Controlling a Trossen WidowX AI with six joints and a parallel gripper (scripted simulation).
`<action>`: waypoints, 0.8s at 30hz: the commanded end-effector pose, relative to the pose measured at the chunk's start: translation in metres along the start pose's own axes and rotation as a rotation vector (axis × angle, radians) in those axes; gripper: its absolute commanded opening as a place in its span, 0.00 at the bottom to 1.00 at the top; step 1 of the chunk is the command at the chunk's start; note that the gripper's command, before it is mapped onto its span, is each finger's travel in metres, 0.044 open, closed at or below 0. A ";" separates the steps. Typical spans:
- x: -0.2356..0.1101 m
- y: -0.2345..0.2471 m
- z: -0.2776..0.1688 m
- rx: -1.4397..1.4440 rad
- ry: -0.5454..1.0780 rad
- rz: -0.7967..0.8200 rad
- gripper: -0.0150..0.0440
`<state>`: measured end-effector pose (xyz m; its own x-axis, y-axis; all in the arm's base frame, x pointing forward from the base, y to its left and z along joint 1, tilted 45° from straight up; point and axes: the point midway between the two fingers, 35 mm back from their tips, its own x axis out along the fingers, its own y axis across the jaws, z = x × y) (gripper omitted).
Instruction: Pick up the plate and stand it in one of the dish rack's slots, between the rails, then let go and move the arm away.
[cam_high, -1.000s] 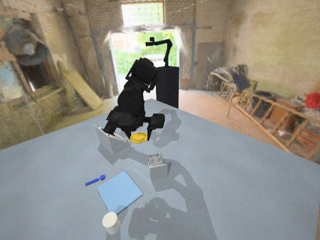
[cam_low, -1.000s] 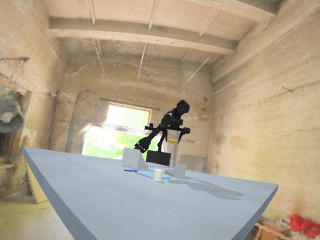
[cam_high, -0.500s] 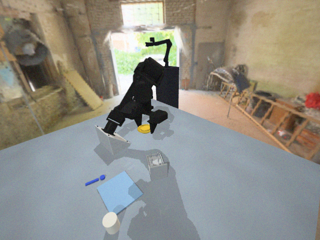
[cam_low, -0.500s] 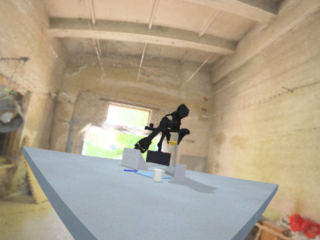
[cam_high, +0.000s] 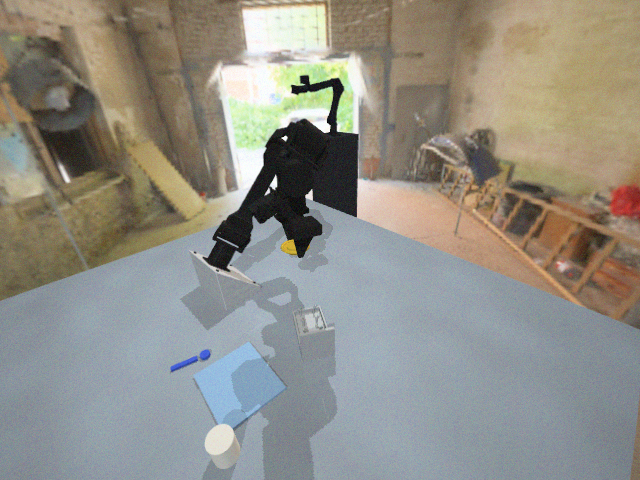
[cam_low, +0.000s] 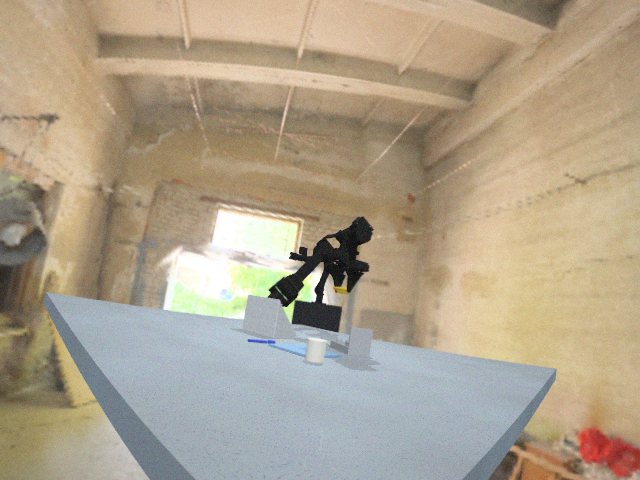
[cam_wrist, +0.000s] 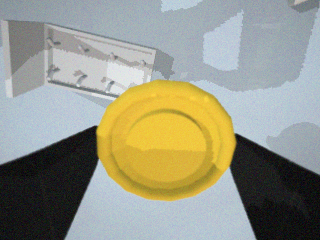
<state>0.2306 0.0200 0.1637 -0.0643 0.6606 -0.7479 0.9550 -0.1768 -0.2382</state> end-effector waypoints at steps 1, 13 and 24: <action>0.003 -0.013 -0.004 0.119 0.005 0.001 0.25; 0.019 -0.017 0.004 0.073 -0.102 -0.009 0.25; 0.049 -0.014 0.023 -0.103 -0.352 -0.005 0.25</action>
<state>0.2081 0.0382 0.1230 -0.1489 0.4210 -0.8948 0.9703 -0.1124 -0.2143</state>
